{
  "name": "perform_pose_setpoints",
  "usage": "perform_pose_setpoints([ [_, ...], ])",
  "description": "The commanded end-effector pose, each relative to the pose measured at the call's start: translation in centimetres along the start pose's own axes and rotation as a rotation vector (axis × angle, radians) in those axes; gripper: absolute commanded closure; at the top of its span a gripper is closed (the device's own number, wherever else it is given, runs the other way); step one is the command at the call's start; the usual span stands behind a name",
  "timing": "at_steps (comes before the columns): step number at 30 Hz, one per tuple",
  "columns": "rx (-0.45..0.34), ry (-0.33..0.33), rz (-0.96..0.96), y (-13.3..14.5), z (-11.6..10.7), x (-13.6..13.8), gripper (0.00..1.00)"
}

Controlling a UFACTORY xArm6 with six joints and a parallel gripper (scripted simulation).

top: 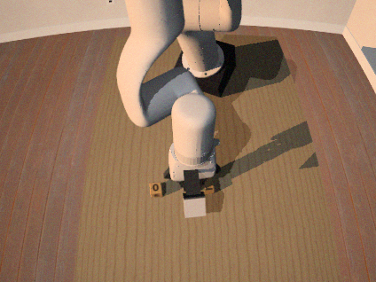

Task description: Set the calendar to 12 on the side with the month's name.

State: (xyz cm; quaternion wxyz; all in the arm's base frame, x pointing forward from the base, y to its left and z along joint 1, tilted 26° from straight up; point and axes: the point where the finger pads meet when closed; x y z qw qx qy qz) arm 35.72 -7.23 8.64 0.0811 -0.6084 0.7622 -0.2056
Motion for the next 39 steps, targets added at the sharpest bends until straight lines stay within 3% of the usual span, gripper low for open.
perform_pose_setpoints([
  [1, 0.002, 0.0, 0.0, -0.1, 0.0, 0.0, 0.73],
  [9, 0.002, 0.0, 0.0, -0.1, 0.0, 0.0, 0.69],
  [19, 0.002, 0.0, 0.0, -0.1, 0.0, 0.0, 0.53],
  [33, 0.003, 0.0, 0.0, -0.1, -0.1, 0.0, 0.53],
  [39, 0.003, 0.0, 0.0, -0.1, -1.1, 0.0, 0.53],
])
Point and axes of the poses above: the point where the finger pads meet when closed, its own z axis out along the fingers, its own x axis across the jaws, y = z × x, and after that the axes turned 14 degrees about z, right-handed
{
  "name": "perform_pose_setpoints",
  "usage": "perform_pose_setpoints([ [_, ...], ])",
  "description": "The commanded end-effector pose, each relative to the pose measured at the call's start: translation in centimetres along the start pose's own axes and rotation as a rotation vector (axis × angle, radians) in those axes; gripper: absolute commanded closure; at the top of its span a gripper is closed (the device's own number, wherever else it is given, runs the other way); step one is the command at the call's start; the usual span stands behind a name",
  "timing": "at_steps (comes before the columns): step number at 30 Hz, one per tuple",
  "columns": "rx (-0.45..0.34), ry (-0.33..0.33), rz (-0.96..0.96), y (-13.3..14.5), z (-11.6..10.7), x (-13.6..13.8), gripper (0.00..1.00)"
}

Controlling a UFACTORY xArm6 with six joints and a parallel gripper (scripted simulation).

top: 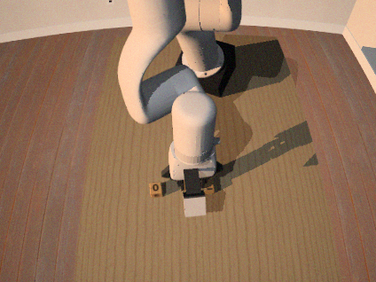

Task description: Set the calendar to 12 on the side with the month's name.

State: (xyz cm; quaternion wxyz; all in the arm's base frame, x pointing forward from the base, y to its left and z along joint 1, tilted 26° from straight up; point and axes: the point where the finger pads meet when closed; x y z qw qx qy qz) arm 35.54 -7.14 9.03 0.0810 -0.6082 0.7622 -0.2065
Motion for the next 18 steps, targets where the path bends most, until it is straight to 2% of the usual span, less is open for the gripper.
perform_pose_setpoints([
  [1, 0.001, -0.002, 0.0, -0.1, -1.0, 0.0, 0.53],
  [5, 0.001, -0.001, 0.0, -0.1, -1.8, 0.0, 0.53],
  [13, 0.001, -0.002, 0.0, -0.1, -6.7, 0.0, 0.53],
  [18, 0.001, -0.002, 0.0, -0.1, -8.4, 0.0, 0.53],
])
Point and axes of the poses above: the point where the finger pads meet when closed, its own z axis out along the fingers, its own x axis across the jaws, y = z × x, and after that the axes turned 14 degrees about z, right-handed
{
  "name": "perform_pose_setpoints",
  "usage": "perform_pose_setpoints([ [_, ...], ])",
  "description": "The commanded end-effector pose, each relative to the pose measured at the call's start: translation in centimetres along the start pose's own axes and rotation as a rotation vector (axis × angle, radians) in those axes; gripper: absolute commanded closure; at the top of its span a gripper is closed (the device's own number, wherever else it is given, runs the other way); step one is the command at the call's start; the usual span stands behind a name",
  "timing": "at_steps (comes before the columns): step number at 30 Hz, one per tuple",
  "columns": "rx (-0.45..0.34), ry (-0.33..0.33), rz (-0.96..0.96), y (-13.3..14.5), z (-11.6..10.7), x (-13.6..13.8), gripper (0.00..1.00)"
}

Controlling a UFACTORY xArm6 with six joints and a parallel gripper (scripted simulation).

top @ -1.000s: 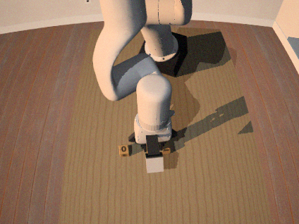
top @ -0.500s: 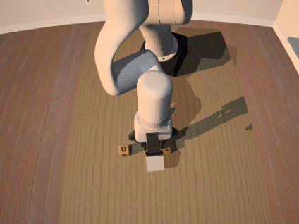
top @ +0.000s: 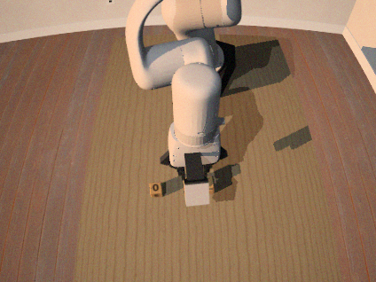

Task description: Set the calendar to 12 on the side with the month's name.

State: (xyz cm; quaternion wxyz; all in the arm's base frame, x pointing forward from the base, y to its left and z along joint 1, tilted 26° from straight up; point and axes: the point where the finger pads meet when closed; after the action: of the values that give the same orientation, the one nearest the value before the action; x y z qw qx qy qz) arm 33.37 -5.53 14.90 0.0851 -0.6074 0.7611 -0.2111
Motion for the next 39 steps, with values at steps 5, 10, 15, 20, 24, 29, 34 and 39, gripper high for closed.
perform_pose_setpoints([
  [5, -0.011, -0.001, -0.001, 0.1, -2.1, 0.3, 0.53],
  [10, -0.011, -0.001, -0.001, 0.1, -2.2, 0.3, 0.0],
  [15, -0.011, -0.001, -0.001, 0.1, -2.2, 0.3, 0.0],
  [20, -0.011, -0.001, -0.001, 0.1, -2.2, 0.3, 0.0],
  [24, -0.011, -0.001, -0.001, 0.1, -2.2, 0.3, 0.0],
  [29, -0.012, -0.001, 0.021, 0.0, -2.1, 0.4, 0.0],
  [34, -0.016, -0.003, 0.213, -0.3, -1.8, 1.3, 0.0],
  [39, -0.019, -0.003, 0.385, -0.6, -1.6, 2.1, 0.0],
])
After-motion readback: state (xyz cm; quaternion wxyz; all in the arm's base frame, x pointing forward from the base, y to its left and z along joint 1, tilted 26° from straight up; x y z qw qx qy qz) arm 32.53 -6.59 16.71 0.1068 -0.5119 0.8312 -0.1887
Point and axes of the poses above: the point where the finger pads meet when closed, its own z axis out along the fingers, its own x axis across the jaws, y = z × x, and after that the axes turned 14 degrees about z, right-handed
